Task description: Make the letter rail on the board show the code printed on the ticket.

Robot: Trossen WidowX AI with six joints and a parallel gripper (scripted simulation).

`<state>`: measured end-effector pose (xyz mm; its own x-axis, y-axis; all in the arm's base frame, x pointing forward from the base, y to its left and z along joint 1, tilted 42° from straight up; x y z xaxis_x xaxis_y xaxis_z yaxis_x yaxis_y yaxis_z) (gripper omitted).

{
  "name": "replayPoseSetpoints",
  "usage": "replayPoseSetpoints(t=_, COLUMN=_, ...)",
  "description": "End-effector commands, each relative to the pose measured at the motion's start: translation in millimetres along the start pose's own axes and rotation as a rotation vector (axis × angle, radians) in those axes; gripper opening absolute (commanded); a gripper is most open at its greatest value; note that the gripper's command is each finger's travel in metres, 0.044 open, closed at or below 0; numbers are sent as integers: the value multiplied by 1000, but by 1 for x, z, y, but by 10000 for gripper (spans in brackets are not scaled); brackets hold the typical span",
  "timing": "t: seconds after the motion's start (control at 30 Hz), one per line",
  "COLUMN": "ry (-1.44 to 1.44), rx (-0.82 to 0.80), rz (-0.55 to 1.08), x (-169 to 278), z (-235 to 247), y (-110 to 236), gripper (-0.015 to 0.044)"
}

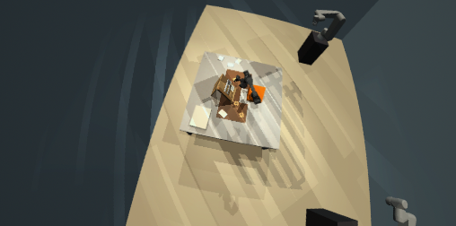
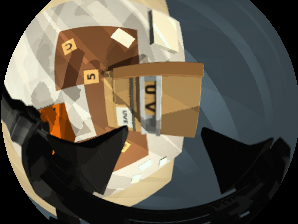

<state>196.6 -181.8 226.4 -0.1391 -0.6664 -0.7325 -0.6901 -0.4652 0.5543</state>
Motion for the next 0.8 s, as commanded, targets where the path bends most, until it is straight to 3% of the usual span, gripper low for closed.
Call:
replayPoseSetpoints(t=0.0, ry=-3, rx=-4, rz=-4, x=2, z=1, y=-2, gripper=414)
replayPoseSetpoints(t=0.1, ry=-97, rx=-68, rz=17, x=26, z=-6, y=-18, gripper=340)
replayPoseSetpoints(t=0.43, ry=-457, rx=-322, rz=160, x=132, z=-7, y=-107, gripper=340)
replayPoseSetpoints(t=0.77, ry=-757, rx=-534, rz=361, x=229, z=44, y=-203, gripper=340)
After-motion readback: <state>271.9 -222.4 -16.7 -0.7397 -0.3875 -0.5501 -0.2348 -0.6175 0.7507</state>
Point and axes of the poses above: the point midway between the two fingers, 35 mm back from their tips, its own y axis back along the fingers, its own z axis across the jaws, x = y × z, the point moved 6 cm from there along y, back along the fingers, and after that the axes turned 4 degrees about -y, right-handed, at the moved point
